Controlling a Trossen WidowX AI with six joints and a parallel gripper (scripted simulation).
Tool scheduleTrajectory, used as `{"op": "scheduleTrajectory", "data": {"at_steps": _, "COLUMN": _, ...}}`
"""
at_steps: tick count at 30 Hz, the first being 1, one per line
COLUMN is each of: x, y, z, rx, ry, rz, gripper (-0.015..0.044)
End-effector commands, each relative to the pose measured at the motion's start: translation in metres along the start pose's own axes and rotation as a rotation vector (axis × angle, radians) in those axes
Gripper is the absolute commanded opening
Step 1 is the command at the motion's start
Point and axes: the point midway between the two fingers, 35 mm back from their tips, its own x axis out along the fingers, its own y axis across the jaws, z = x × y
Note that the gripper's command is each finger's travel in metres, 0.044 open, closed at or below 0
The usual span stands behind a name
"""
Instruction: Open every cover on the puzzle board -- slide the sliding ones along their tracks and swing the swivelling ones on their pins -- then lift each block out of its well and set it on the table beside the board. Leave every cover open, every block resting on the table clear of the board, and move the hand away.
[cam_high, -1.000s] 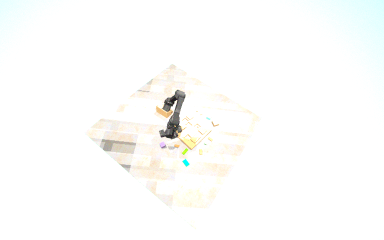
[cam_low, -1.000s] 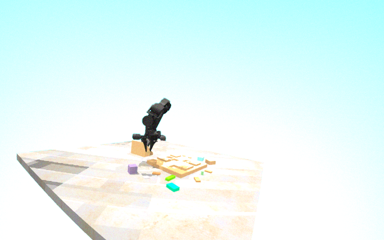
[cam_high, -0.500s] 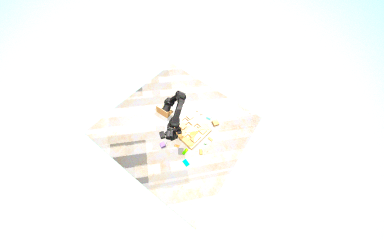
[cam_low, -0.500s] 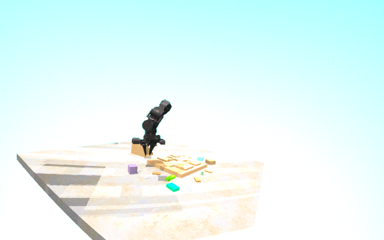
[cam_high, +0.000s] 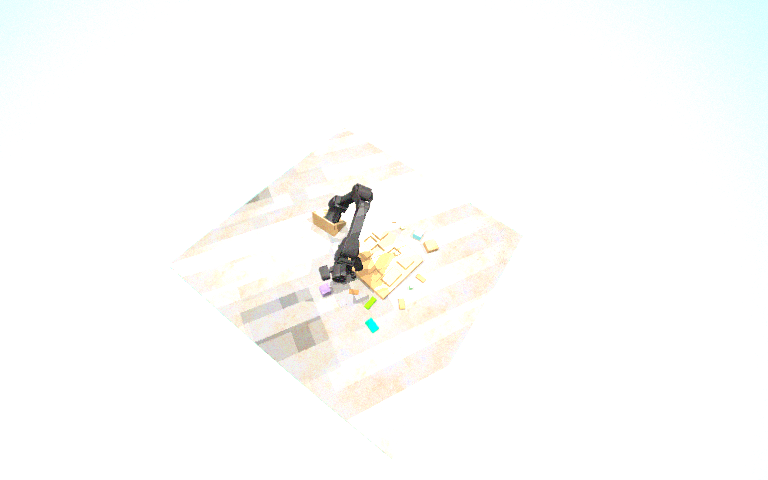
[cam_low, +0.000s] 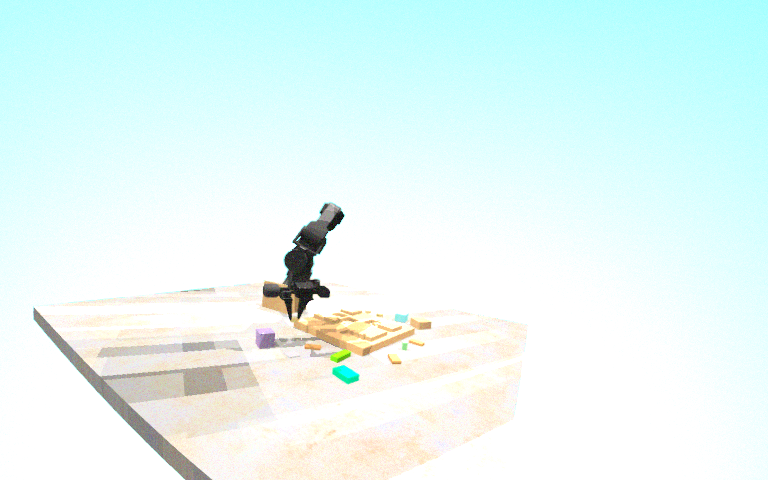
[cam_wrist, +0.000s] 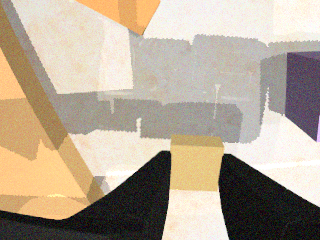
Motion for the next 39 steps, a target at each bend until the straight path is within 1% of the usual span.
{"op": "scheduleTrajectory", "data": {"at_steps": 1, "x": 0.011, "y": 0.000, "z": -0.002, "rx": 0.007, "ry": 0.009, "rz": 0.007, "gripper": 0.0080}}
{"op": "scheduleTrajectory", "data": {"at_steps": 30, "x": 0.058, "y": 0.002, "z": -0.007, "rx": 0.006, "ry": 0.011, "rz": 0.010, "gripper": 0.0080}}
{"op": "scheduleTrajectory", "data": {"at_steps": 37, "x": 0.060, "y": 0.002, "z": -0.008, "rx": 0.006, "ry": 0.011, "rz": 0.010, "gripper": 0.0080}}
{"op": "scheduleTrajectory", "data": {"at_steps": 39, "x": 0.057, "y": 0.002, "z": -0.006, "rx": -0.001, "ry": 0.006, "rz": 0.004, "gripper": 0.0133}}
